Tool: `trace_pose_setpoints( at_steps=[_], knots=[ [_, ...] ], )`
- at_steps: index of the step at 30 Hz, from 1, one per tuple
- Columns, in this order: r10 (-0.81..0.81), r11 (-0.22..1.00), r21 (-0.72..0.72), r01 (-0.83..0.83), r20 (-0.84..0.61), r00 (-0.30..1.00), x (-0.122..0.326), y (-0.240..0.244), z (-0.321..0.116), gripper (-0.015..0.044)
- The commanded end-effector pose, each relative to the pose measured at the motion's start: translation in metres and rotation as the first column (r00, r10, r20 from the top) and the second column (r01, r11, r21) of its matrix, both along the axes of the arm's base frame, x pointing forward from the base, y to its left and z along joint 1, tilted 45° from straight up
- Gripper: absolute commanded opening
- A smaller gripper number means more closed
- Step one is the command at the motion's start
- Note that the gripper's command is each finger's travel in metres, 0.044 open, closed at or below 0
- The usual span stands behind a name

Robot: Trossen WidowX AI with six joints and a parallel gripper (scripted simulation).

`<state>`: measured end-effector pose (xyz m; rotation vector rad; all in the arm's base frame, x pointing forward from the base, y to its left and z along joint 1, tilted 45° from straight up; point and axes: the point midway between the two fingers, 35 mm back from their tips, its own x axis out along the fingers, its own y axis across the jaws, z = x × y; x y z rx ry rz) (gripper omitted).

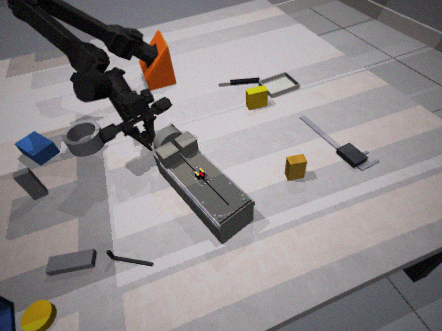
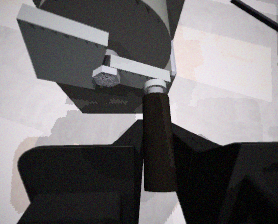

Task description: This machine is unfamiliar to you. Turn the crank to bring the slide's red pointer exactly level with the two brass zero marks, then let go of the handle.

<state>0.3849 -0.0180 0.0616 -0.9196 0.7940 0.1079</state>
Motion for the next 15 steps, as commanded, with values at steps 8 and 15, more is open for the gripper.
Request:
trace_pose_setpoints(
  at_steps=[8, 15],
  knots=[
    [-0.001, 1.0, 0.001, 0.001, 0.014, 1.0, -0.001, 0.012, 0.015, 0.0],
    [-0.001, 1.0, 0.002, 0.001, 0.014, 1.0, -0.004, 0.022, 0.019, 0.0]
  ],
)
